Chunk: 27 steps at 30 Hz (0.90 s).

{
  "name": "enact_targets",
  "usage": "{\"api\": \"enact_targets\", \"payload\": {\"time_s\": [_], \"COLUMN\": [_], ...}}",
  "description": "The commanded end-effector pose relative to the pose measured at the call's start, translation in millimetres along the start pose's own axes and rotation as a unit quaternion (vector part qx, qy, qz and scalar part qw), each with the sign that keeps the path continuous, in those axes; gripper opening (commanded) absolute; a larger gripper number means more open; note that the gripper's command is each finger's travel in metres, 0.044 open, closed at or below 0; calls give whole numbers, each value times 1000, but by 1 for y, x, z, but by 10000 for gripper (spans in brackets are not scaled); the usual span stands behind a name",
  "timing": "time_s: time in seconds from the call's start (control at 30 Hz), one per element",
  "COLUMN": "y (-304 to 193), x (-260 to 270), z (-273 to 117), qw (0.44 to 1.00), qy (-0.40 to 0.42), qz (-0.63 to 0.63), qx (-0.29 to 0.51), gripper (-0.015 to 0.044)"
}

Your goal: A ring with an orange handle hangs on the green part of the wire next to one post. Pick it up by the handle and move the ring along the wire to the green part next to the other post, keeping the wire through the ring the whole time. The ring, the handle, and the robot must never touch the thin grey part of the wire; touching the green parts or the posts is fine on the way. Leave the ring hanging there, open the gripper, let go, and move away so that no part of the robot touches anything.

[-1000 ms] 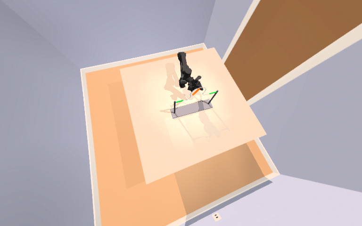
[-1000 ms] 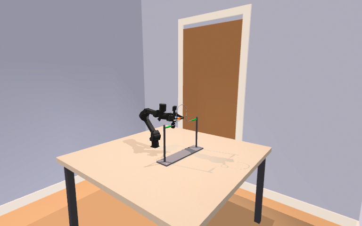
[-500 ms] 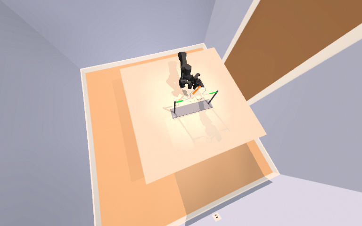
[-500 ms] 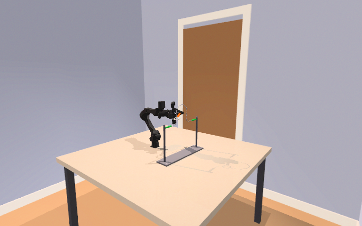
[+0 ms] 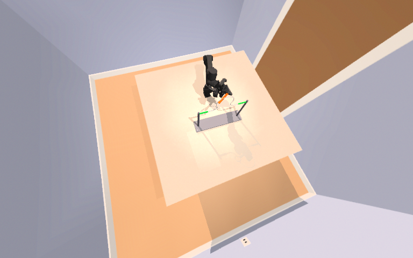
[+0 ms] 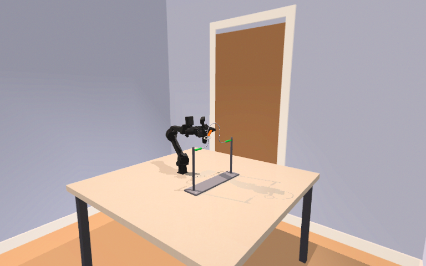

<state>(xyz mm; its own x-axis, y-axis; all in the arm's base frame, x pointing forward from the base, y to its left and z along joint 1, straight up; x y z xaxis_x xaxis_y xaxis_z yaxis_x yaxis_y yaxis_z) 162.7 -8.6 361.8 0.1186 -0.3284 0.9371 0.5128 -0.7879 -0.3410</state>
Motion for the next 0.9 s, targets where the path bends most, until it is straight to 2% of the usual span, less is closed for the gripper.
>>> {"api": "enact_targets", "payload": {"time_s": [0.0, 0.87], "y": [-1, -6], "x": [5, 13], "z": [0, 2], "qw": [1000, 982], "qy": [-9, -116], "qz": [-14, -148], "qx": [0, -29], "gripper": [-150, -150]}}
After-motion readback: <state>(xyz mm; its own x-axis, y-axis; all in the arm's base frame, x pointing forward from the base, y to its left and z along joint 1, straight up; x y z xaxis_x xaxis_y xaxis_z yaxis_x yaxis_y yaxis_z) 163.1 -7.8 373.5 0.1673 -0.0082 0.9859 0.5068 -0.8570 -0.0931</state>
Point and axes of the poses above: the point midway between the two fingers, 35 mm back from their tips, its own z axis out along the fingers, its own x axis across the jaws, y = z × x, the point moved 10 cm from there along -z, back along the fingers, and after that the axes turned 9 degrees about z, right-handed, at the moved point
